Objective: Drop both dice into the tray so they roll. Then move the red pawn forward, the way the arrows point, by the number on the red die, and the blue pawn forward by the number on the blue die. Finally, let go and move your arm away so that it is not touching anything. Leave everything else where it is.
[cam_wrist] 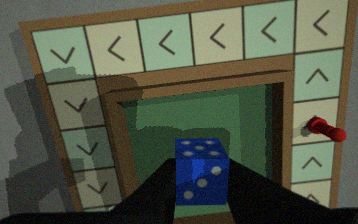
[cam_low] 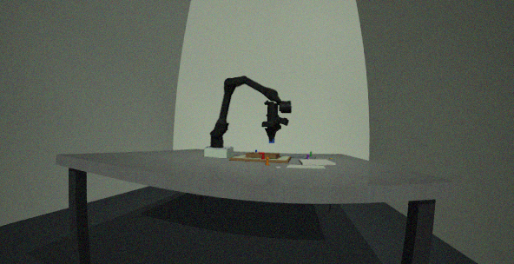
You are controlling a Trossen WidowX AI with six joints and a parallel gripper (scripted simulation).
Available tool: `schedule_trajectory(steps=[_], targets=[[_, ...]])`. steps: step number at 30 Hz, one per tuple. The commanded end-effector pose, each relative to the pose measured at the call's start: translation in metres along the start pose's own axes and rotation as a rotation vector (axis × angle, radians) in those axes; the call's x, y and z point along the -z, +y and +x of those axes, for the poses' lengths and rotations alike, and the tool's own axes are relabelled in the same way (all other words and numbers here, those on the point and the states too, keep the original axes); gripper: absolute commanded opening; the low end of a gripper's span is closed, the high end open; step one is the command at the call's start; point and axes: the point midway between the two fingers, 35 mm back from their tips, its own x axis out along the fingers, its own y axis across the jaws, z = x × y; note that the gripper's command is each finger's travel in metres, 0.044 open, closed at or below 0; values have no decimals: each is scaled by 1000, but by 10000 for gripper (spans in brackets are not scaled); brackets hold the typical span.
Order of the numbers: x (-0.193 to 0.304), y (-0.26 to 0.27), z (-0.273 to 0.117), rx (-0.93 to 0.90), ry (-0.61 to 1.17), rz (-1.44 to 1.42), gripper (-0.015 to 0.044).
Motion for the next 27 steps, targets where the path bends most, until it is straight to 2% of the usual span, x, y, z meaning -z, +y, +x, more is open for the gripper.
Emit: schedule_trajectory(steps=[1,6,14,27], targets=[[0,-23,5,-1,0,-85,0],[1,-46,9,2,-1,-160,0],[1,-47,11,-1,-24,-162,0],[-10,-45,23,-48,-458,-148,0]])
